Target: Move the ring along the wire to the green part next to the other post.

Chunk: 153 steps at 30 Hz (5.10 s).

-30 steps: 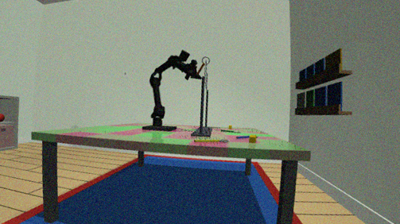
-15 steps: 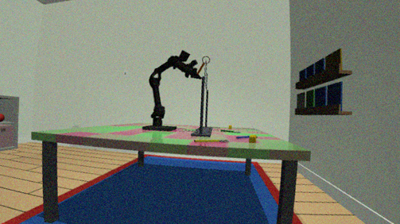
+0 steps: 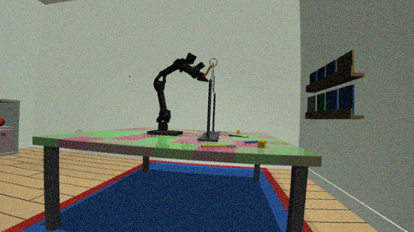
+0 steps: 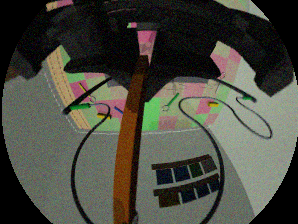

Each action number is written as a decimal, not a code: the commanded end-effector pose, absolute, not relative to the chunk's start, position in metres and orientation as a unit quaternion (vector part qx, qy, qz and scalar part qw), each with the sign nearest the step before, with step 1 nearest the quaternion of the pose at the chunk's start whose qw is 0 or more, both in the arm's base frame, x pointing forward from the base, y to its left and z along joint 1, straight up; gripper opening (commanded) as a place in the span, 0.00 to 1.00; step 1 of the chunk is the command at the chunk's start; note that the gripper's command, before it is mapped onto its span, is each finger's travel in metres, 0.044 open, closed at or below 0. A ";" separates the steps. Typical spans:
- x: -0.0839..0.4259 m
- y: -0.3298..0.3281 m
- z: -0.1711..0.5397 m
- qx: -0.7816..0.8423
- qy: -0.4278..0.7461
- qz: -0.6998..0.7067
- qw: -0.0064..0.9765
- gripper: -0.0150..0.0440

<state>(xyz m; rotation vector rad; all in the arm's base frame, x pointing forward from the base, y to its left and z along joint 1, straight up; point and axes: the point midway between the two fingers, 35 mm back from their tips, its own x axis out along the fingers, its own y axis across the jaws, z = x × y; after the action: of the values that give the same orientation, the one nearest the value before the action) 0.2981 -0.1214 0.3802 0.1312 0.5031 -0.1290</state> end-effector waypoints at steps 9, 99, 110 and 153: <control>0.297 -0.126 0.379 -0.015 0.245 -0.087 0.965 0.00; 0.295 -0.160 0.401 -0.534 0.182 -0.217 0.797 0.00; 0.294 -0.161 0.406 -0.589 0.170 -0.228 0.757 0.00; 0.294 -0.162 0.425 -0.766 0.119 -0.262 0.574 0.00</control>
<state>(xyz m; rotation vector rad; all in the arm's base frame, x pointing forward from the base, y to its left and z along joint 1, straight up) 0.2931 -0.1614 0.4273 -1.7584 0.2831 -0.6157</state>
